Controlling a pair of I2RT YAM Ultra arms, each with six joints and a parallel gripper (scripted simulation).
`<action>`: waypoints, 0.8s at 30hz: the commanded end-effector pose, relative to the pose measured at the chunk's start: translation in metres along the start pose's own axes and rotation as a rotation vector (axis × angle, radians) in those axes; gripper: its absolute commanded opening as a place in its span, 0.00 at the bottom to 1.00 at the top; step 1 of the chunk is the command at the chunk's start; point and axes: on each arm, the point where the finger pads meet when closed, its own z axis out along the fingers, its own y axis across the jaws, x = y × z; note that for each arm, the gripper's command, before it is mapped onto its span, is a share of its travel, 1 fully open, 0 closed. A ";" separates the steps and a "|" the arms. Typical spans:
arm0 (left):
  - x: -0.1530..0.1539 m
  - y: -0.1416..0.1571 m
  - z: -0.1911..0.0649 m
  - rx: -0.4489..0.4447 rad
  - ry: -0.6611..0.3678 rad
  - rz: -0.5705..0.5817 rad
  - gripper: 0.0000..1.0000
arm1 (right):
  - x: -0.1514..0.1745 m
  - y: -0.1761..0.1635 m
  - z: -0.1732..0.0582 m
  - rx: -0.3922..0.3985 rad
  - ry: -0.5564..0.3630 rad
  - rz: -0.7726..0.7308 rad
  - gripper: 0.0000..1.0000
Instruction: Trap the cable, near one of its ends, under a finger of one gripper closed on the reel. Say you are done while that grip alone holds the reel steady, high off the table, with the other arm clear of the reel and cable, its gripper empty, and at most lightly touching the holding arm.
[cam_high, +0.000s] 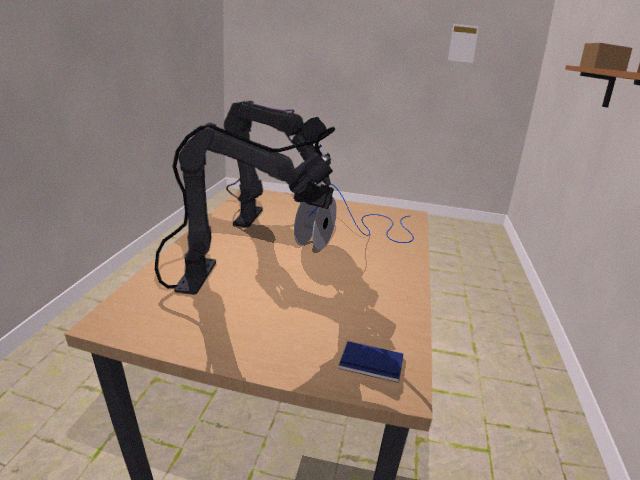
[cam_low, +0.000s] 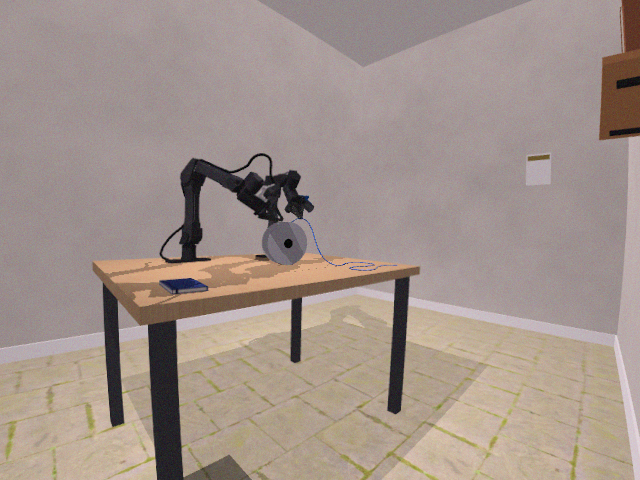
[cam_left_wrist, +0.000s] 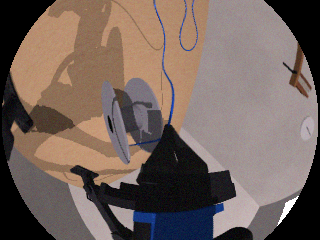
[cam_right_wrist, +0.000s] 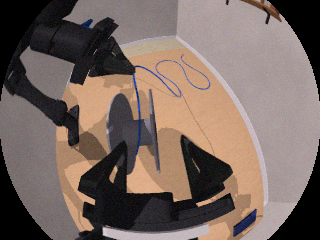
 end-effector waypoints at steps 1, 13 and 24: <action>-0.001 -0.002 -0.007 0.028 -0.011 0.011 0.00 | -0.012 0.008 -0.004 -0.012 -0.020 -0.015 0.75; -0.003 0.000 -0.006 0.036 -0.014 0.006 0.00 | -0.011 0.009 -0.002 -0.016 -0.018 -0.015 0.75; -0.006 0.003 -0.004 0.033 -0.018 0.004 0.00 | -0.007 0.002 -0.003 -0.006 -0.015 -0.010 0.75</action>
